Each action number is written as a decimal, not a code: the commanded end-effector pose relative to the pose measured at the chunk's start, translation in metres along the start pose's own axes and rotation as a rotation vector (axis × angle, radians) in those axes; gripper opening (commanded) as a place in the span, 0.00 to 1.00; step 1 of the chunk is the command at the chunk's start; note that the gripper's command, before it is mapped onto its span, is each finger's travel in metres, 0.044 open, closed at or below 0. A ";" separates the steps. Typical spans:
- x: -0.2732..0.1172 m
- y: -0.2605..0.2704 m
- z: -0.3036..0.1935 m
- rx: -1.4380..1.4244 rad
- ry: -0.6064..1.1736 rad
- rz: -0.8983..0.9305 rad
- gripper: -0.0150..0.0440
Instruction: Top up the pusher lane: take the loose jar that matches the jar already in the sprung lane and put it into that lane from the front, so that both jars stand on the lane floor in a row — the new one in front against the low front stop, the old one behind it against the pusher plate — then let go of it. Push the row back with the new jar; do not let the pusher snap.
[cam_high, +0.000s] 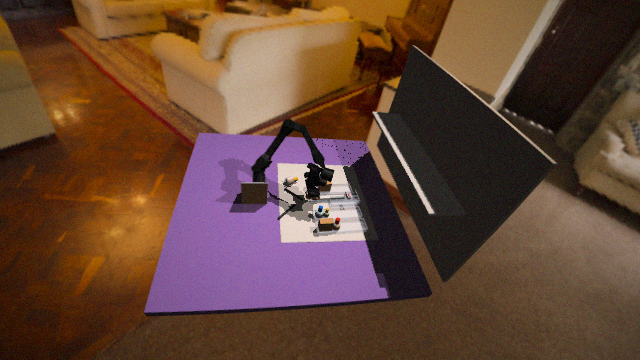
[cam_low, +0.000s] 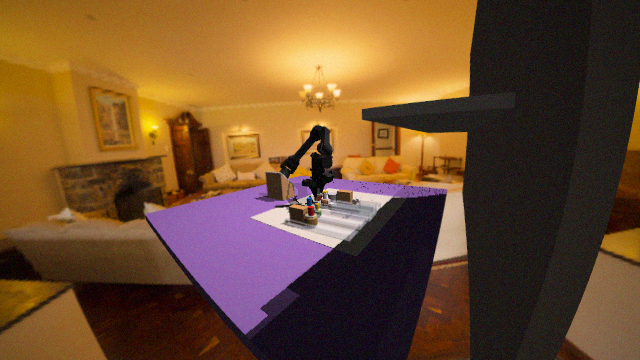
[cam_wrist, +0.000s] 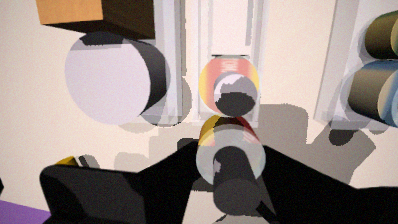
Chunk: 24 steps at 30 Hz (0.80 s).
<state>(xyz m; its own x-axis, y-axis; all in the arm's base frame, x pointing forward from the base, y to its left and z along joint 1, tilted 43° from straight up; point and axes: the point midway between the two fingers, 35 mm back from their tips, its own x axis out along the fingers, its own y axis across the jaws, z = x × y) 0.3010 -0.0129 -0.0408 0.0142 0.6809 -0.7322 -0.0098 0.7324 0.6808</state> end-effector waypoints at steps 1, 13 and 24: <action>-0.003 0.001 0.011 -0.019 -0.028 0.000 0.25; -0.003 0.001 0.017 -0.019 -0.028 0.000 0.25; -0.004 0.002 0.022 -0.019 -0.028 0.000 0.25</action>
<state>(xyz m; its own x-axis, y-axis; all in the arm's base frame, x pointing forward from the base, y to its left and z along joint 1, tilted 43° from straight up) 0.3108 -0.0130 -0.0400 0.0112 0.6802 -0.7329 -0.0084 0.7330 0.6802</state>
